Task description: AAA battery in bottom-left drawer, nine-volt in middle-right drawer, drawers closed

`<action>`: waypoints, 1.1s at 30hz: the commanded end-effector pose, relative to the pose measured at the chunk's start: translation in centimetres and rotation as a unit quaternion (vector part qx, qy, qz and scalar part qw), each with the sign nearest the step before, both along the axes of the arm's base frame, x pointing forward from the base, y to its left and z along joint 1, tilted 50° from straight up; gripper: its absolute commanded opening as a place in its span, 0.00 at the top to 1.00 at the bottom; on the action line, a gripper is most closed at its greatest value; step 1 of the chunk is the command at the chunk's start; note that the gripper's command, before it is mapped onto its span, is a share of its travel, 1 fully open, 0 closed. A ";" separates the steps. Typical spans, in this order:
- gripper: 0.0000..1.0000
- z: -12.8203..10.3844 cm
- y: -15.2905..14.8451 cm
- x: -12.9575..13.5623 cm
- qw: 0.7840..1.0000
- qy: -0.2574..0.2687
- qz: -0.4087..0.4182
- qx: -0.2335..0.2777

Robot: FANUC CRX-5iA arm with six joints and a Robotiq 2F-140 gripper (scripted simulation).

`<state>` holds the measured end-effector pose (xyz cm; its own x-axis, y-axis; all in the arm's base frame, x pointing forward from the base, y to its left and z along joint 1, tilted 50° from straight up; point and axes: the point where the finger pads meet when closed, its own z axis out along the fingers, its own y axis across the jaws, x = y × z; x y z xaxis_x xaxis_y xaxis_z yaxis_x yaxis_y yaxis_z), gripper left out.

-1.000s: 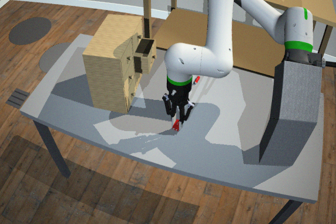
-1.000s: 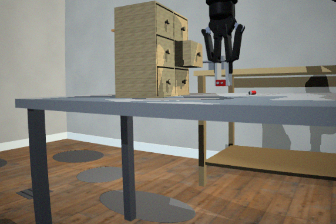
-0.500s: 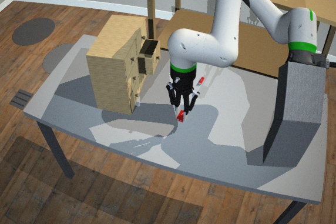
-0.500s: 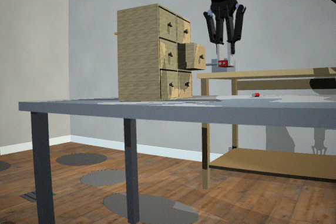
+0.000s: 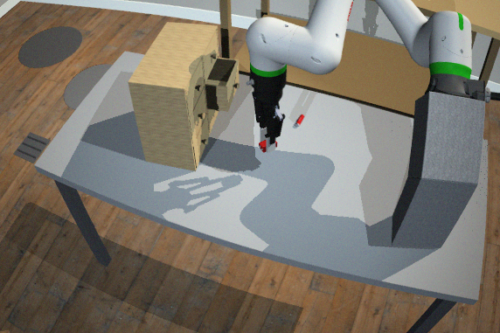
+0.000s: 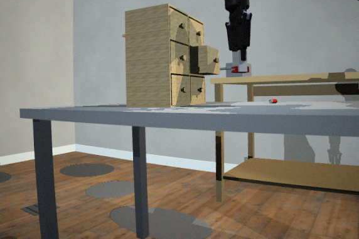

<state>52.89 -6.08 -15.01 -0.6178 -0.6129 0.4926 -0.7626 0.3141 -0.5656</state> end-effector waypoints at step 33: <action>0.86 11.4 -8.5 2.3 0.930 -0.274 -0.237 0.067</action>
